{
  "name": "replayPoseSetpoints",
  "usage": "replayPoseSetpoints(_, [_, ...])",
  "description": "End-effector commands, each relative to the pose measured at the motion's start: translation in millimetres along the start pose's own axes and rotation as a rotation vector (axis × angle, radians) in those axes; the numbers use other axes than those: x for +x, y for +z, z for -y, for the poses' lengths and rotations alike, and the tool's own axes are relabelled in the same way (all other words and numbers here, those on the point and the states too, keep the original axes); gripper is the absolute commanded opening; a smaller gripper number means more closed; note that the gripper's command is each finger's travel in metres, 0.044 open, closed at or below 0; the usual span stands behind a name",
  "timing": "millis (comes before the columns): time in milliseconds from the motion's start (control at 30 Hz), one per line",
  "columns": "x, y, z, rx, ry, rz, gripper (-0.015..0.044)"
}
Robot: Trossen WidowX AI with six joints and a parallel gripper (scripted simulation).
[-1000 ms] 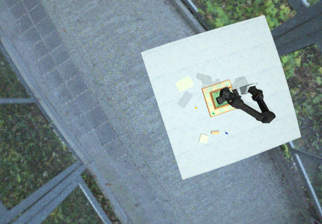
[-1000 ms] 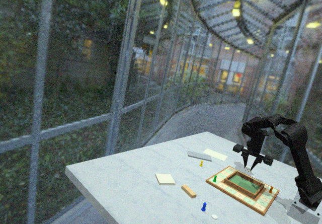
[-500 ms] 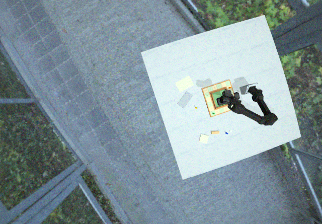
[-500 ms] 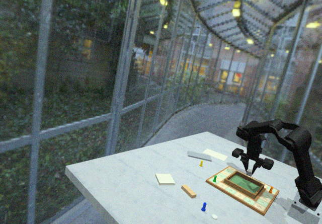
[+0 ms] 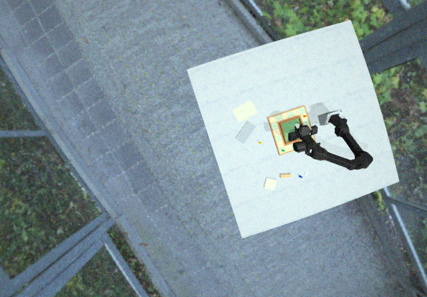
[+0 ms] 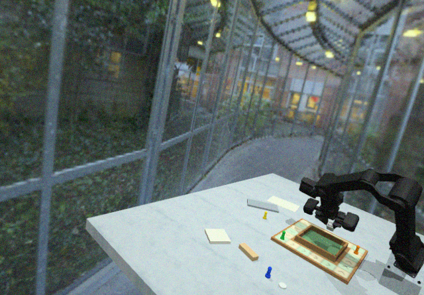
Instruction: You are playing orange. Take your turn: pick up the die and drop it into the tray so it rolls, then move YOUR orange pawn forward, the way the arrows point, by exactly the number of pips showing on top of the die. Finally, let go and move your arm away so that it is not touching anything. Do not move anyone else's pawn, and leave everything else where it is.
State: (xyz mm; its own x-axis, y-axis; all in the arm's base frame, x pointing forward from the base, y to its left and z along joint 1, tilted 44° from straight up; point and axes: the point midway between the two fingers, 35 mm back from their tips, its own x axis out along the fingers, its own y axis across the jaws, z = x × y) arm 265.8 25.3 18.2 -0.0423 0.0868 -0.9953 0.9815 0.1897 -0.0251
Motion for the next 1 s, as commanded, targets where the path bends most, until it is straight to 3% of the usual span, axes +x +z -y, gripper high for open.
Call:
replayPoseSetpoints(0, [1, 0, 2, 0.019, 0.029, 0.104, 0.0000])
replayPoseSetpoints(167, [-3, 0, 1, 0.033, 0.063, 0.175, 0.0000])
replayPoseSetpoints(367, [-51, 2, -5, 0.033, 0.064, 0.176, 0.0000])
replayPoseSetpoints(867, [-49, 2, -4, 0.037, 0.073, 0.174, 0.0000])
replayPoseSetpoints(967, [-49, 2, -4, 0.037, 0.073, 0.174, 0.0079])
